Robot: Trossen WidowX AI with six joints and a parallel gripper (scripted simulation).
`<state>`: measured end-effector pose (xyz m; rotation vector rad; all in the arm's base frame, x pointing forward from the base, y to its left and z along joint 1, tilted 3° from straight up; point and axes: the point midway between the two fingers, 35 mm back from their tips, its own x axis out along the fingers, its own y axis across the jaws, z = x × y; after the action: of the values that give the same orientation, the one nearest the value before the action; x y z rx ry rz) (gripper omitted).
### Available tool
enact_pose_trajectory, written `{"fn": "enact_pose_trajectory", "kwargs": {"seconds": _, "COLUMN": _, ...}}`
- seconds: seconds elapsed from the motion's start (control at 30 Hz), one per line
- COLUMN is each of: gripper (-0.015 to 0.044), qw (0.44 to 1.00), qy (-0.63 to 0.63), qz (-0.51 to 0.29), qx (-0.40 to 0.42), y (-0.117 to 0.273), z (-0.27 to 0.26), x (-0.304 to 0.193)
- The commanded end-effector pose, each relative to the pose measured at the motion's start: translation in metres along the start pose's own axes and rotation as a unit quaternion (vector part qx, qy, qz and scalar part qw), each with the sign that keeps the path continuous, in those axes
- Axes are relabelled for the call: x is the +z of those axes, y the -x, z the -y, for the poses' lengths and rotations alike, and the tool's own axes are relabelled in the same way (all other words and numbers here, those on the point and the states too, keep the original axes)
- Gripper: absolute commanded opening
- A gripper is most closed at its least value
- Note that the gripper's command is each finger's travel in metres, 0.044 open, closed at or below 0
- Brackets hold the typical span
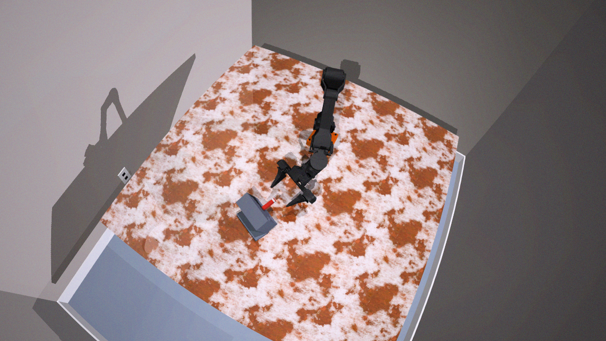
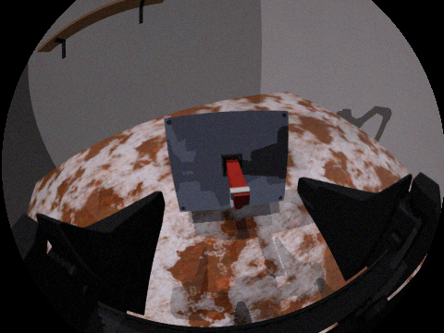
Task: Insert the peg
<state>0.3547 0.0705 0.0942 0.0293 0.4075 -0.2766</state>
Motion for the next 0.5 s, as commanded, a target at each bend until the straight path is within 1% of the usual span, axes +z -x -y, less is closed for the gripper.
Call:
{"fn": "enact_pose_trajectory", "kwargs": {"seconds": 0.0, "gripper": 0.044, "qw": 1.0, "qy": -0.001, "qz": 0.0, "qx": -0.002, "y": 0.005, "z": 0.0, "x": 0.0}}
{"fn": "enact_pose_trajectory", "kwargs": {"seconds": 0.47, "gripper": 0.044, "qw": 1.0, "qy": 0.0, "qz": 0.0, "qx": -0.001, "y": 0.021, "z": -0.001, "x": 0.0}}
